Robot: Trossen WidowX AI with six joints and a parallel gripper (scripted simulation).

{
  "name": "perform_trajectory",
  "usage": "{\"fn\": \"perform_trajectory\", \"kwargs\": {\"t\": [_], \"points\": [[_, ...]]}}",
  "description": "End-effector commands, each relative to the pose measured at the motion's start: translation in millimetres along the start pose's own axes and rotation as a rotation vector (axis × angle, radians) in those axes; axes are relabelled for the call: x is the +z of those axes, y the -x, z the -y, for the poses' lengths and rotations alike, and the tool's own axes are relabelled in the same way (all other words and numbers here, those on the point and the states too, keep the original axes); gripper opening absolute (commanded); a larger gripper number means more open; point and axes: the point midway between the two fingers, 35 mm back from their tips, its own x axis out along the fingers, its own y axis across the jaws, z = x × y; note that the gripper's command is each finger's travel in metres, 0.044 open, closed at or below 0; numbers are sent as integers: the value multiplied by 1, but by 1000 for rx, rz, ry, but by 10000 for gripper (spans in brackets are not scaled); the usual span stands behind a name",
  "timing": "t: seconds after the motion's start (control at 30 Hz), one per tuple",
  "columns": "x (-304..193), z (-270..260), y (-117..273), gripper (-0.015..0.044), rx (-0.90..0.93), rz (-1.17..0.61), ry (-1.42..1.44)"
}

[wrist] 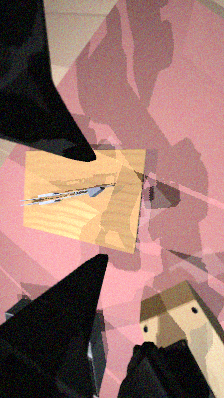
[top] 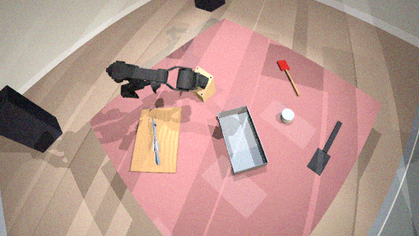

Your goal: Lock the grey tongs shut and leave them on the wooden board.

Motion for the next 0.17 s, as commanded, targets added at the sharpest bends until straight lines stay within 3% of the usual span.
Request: {"fn": "perform_trajectory", "kwargs": {"t": [0.0, 0.13], "points": [[-3, 0, 16, 440, 25, 63, -13], [-3, 0, 16, 440, 25, 63, -13]]}}
